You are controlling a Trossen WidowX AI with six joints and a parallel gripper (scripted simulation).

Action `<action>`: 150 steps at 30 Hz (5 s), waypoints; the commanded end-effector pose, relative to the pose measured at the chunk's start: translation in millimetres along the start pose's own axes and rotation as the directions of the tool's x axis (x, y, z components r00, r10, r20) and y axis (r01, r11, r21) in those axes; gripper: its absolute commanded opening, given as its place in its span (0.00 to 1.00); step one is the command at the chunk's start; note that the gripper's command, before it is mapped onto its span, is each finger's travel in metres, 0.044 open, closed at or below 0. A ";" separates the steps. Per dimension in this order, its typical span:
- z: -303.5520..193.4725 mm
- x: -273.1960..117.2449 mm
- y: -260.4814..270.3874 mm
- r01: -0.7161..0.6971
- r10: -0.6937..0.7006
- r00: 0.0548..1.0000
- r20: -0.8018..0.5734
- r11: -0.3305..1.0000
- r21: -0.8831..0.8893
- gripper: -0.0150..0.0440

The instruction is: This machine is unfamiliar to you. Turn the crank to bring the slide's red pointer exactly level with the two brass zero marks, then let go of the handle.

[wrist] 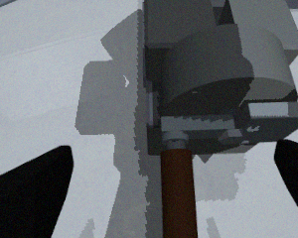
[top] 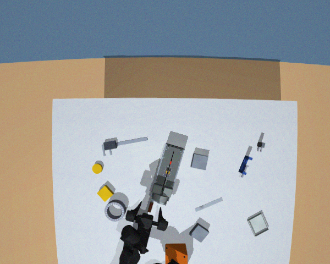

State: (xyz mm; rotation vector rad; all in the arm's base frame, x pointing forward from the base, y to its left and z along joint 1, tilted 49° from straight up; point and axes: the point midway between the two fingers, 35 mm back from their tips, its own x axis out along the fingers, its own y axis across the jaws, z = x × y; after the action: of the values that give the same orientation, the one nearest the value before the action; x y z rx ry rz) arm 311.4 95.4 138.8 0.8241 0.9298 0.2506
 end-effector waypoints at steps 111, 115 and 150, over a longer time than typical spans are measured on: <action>-56.7 53.3 -36.1 0.002 -0.002 1.000 0.001 1.000 0.007 0.25; -56.7 53.3 -36.9 0.002 -0.002 1.000 0.001 1.000 0.007 0.25; -56.0 52.6 -42.5 0.002 -0.002 1.000 0.001 1.000 0.007 0.25</action>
State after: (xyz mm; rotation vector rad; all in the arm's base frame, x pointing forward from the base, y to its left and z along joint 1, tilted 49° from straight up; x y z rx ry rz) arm 293.8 129.1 64.5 0.8309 0.9224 0.2753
